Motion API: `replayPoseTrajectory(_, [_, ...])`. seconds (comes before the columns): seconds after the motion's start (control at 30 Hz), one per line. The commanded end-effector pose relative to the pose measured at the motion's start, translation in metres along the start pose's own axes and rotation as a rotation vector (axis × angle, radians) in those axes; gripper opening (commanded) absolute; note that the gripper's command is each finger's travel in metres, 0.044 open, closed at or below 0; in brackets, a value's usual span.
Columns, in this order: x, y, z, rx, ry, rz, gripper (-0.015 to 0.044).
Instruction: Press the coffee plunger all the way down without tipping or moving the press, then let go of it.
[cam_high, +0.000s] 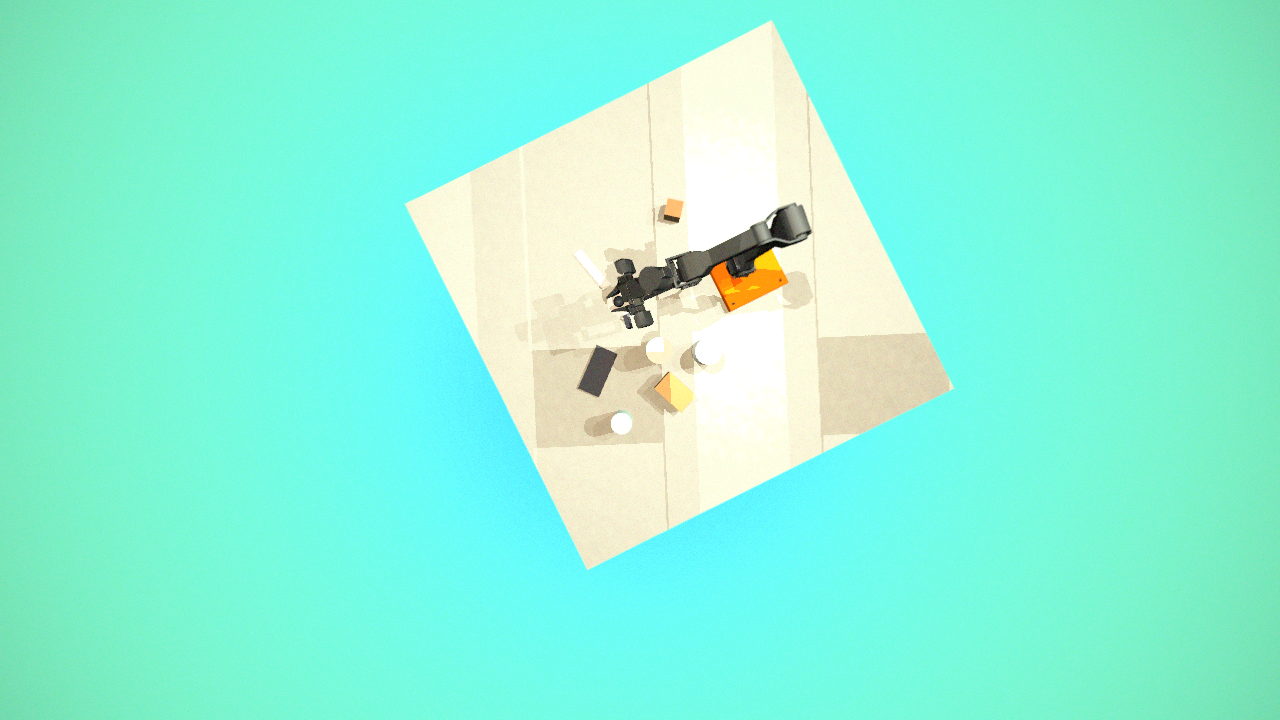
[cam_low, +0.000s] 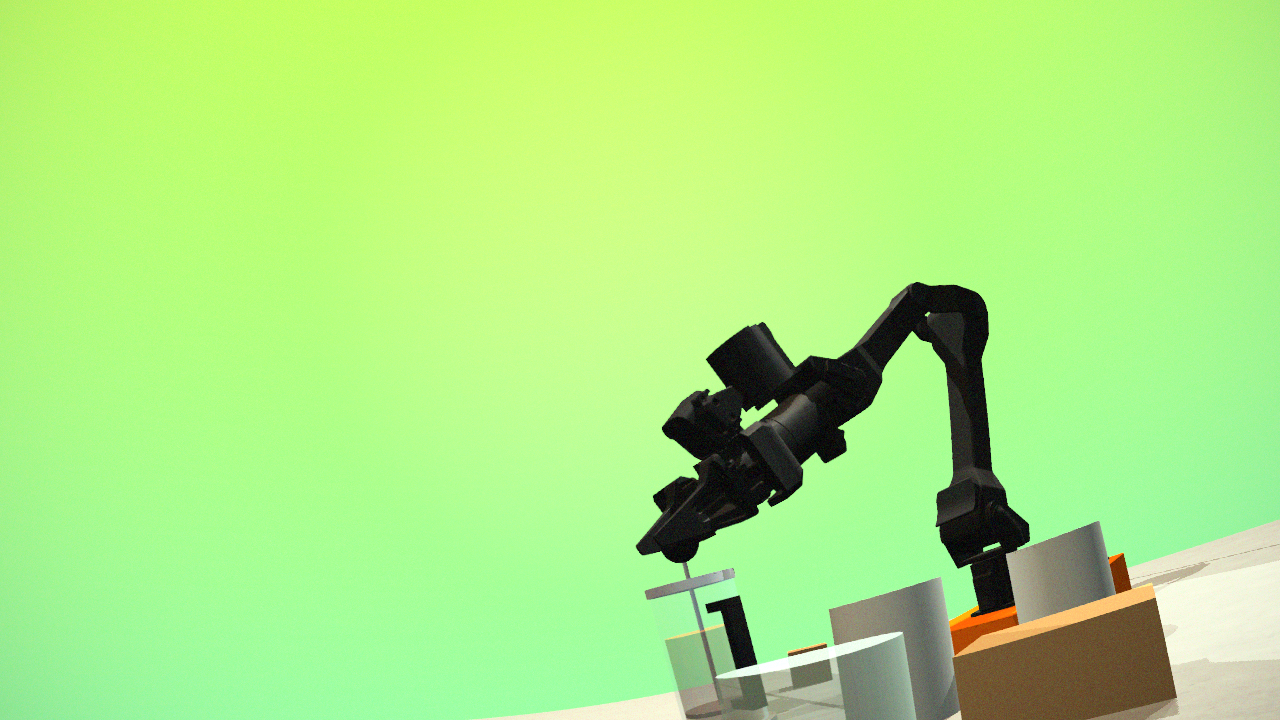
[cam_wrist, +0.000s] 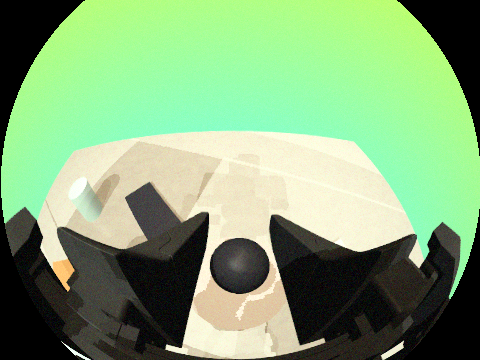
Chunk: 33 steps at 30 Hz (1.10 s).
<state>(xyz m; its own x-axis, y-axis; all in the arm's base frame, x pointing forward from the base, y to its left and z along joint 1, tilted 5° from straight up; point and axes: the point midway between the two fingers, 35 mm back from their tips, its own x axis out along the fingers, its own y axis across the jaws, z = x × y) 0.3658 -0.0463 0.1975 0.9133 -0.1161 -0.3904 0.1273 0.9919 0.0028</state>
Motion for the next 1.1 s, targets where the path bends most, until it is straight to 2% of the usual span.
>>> replayPoseTrajectory(0.0, [0.0, 0.0, -0.001, 0.0, 0.002, 0.0, 0.0256])
replayPoseTrajectory(0.23, [0.0, 0.0, -0.001, 0.0, 0.002, 0.0, 0.044])
replayPoseTrajectory(0.43, [-0.011, -0.001, 0.01, 0.001, 0.005, -0.001, 0.044])
replayPoseTrajectory(0.67, [-0.075, -0.003, 0.047, 0.004, 0.019, -0.004, 0.044])
replayPoseTrajectory(1.07, [-0.074, -0.003, 0.044, 0.004, 0.02, -0.004, 0.044])
